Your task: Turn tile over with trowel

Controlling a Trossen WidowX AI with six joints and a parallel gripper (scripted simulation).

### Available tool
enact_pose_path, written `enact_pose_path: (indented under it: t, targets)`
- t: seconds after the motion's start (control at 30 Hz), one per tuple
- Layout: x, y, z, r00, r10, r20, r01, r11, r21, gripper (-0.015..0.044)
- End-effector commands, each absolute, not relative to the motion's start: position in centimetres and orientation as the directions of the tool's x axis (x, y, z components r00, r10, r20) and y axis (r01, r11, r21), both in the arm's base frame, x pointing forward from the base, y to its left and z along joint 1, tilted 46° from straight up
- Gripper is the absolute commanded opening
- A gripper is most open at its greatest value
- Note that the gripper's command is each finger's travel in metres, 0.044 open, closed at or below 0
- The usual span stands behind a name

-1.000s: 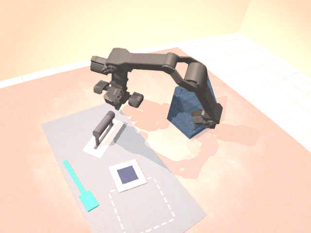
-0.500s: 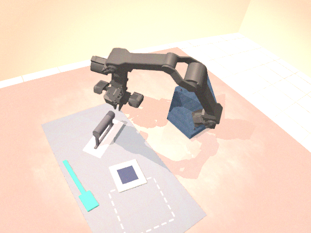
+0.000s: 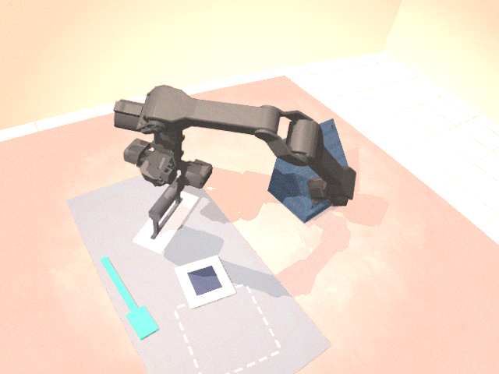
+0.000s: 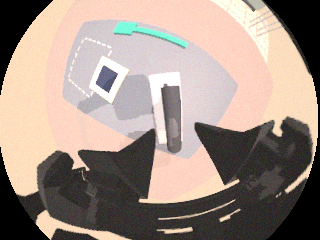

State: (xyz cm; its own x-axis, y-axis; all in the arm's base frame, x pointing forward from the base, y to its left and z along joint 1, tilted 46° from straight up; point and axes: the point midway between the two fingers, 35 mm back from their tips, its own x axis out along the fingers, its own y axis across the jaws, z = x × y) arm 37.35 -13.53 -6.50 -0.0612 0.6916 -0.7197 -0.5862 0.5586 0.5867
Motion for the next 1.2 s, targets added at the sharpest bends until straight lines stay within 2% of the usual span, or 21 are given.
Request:
enact_pose_path:
  t: [0.0,0.93,1.1,1.17]
  targets:
    - [37.1,-13.6,-6.8,-0.060,0.698,-0.713,-0.566,0.565,0.600,0.0270]
    - [37.0,-10.9,-9.8,-0.060,0.699,-0.712,-0.568,0.563,0.600,0.0270]
    - [37.0,-10.9,-9.8,-0.060,0.699,-0.712,-0.568,0.563,0.600,0.0139]
    - [37.0,-10.9,-9.8,-0.060,0.699,-0.712,-0.568,0.563,0.600,0.0130]
